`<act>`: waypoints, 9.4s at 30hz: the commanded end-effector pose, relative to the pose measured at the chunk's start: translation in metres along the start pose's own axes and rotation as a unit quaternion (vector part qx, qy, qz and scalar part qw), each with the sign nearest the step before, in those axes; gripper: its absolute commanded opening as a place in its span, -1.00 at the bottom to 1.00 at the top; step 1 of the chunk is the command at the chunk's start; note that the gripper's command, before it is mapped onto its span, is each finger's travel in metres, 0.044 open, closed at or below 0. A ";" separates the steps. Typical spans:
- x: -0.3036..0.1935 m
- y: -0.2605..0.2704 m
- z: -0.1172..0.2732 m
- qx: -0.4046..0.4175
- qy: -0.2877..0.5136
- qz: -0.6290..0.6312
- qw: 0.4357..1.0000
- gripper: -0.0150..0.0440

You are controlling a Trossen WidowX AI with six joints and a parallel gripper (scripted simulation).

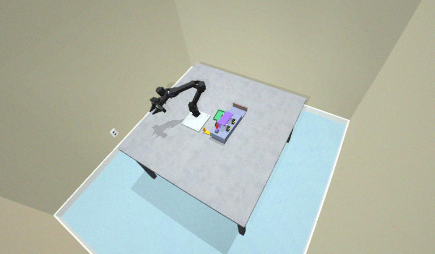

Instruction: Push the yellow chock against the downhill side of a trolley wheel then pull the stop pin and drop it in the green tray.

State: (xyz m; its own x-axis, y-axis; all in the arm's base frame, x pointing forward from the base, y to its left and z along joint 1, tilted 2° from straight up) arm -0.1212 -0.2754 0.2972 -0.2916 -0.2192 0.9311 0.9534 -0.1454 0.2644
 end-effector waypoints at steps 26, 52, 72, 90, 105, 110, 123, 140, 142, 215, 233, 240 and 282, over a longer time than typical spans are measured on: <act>-0.116 0.159 -0.017 0.090 0.340 -0.119 0.929 0.15; -0.216 0.245 0.086 0.011 0.571 -0.001 0.821 0.15; -0.250 0.251 0.164 -0.065 0.606 0.143 0.780 0.15; -0.291 0.239 0.153 -0.065 0.606 0.143 0.780 0.15; -0.313 0.232 0.147 -0.065 0.606 0.143 0.780 0.15; -0.318 0.231 0.145 -0.065 0.606 0.143 0.780 0.15; -0.332 0.227 0.142 -0.065 0.606 0.143 0.780 0.15; -0.339 0.226 0.140 -0.062 0.607 0.143 0.779 -0.29; -0.339 0.226 0.140 -0.062 0.607 0.143 0.779 -0.34; -0.203 0.265 0.178 0.114 0.598 0.365 0.704 -0.49; -0.203 0.265 0.178 0.293 0.534 0.564 0.557 -0.49; -0.203 0.265 0.178 0.356 0.494 0.628 0.484 -0.49; -0.203 0.265 0.178 0.593 0.133 0.792 -0.053 -0.49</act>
State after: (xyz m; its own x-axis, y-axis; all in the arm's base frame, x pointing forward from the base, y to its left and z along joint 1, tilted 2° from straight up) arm 0.2042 -0.0976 0.2228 0.3157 0.9488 -0.0073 -0.9488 0.3158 0.0098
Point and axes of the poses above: the point midway between the two fingers, 35 mm back from their tips, its own z axis back along the fingers, its own y axis across the jaws, x = y × z, the point moved 3 cm from there along z, back along the fingers, and after that the axes turned 15 degrees about -z, right-handed, at the moved point
